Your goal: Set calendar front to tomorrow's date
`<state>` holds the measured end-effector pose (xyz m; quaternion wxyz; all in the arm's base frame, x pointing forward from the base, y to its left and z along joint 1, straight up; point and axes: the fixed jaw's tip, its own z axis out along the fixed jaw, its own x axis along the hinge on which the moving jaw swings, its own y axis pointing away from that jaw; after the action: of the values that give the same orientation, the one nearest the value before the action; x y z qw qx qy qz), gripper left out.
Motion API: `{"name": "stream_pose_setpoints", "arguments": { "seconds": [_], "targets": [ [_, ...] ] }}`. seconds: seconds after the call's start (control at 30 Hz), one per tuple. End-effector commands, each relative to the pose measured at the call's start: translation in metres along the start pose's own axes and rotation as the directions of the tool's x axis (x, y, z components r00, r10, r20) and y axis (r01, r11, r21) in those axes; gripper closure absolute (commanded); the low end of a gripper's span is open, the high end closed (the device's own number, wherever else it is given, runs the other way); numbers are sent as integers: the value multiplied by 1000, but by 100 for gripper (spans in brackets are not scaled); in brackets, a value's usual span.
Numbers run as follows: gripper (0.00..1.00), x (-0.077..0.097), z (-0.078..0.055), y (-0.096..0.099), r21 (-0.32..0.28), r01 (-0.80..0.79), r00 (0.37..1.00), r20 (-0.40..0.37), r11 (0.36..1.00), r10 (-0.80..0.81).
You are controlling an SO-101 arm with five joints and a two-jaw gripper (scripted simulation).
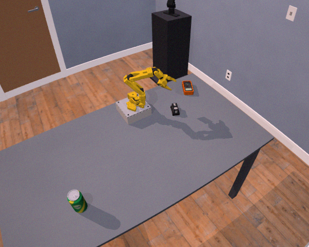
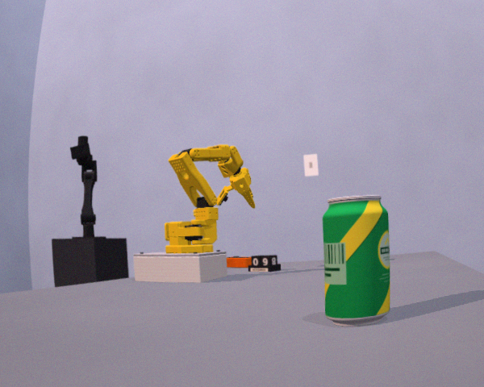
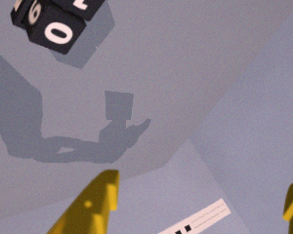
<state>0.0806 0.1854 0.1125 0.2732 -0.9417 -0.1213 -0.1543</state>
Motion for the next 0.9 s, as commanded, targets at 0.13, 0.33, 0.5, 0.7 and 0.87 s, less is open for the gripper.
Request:
{"name": "stream_pose_setpoints", "arguments": {
  "seconds": [0.13, 0.33, 0.5, 0.7, 0.87],
  "targets": [
    [65, -1, 6, -9, -54, -219, 975, 37, 974, 221],
    [65, 0, 13, -16, -94, -396, 915, 39, 914, 401],
    [65, -1, 19, -20, -120, -502, 861, 32, 857, 508],
    [65, -1, 22, -22, -135, -559, 824, 26, 818, 567],
    [65, -1, 25, -23, -146, -600, 793, 19, 787, 608]
  ]
}}
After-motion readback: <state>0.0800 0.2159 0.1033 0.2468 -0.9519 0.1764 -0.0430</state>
